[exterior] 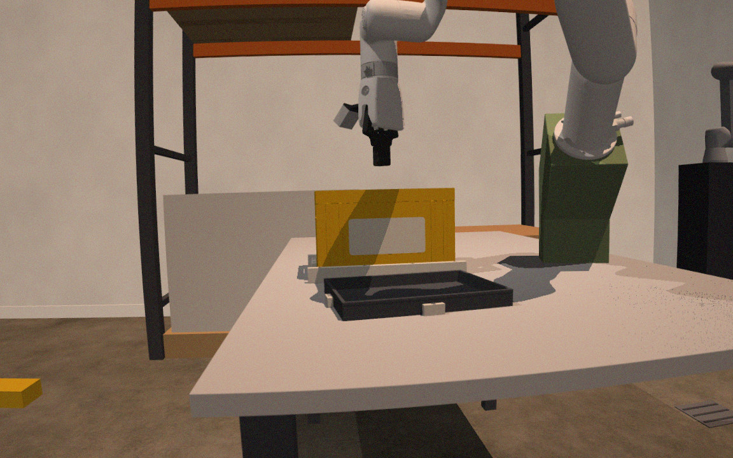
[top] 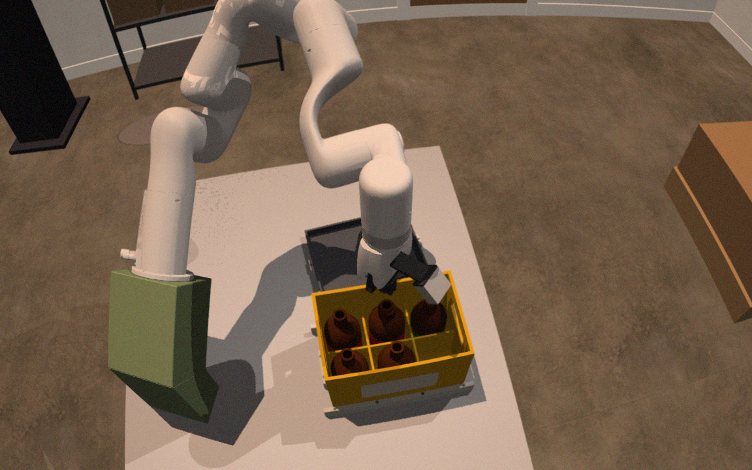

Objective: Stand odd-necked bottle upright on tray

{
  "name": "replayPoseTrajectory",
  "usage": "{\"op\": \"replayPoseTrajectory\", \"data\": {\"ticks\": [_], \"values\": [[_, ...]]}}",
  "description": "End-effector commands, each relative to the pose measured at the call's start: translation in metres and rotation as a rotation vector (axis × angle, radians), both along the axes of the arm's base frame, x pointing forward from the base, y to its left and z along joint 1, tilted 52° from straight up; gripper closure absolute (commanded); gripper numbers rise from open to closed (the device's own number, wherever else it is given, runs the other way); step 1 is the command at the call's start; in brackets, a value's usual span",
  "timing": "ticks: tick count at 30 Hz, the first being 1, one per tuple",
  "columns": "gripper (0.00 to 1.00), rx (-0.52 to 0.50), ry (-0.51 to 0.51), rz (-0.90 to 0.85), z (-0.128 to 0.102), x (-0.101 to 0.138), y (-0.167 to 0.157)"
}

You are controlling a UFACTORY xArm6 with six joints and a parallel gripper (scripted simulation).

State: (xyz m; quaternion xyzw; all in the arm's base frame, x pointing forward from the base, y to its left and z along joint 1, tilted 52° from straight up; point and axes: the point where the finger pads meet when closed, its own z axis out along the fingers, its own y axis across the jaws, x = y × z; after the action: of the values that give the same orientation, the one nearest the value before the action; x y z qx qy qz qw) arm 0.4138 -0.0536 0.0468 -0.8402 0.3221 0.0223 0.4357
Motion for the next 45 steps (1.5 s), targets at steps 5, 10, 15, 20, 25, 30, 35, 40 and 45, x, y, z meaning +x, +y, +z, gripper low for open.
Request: {"op": "replayPoseTrajectory", "data": {"ticks": [5, 10, 15, 20, 25, 30, 35, 40, 45], "values": [[1.0, -0.001, -0.003, -0.002, -0.007, 0.028, -0.019], [1.0, -0.001, -0.003, -0.002, -0.022, 0.064, -0.044], [1.0, -0.002, -0.002, -0.002, -0.04, 0.093, -0.065], [1.0, -0.002, -0.002, -0.002, -0.041, 0.096, -0.067], [0.35, -0.002, -0.002, -0.002, -0.041, 0.096, -0.067], [0.35, -0.002, -0.002, -0.002, -0.041, 0.096, -0.067], [0.35, -0.002, -0.002, -0.002, -0.041, 0.096, -0.067], [0.35, -0.002, -0.002, -0.002, -0.041, 0.096, -0.067], [0.35, -0.002, -0.002, -0.002, -0.041, 0.096, -0.067]]}}
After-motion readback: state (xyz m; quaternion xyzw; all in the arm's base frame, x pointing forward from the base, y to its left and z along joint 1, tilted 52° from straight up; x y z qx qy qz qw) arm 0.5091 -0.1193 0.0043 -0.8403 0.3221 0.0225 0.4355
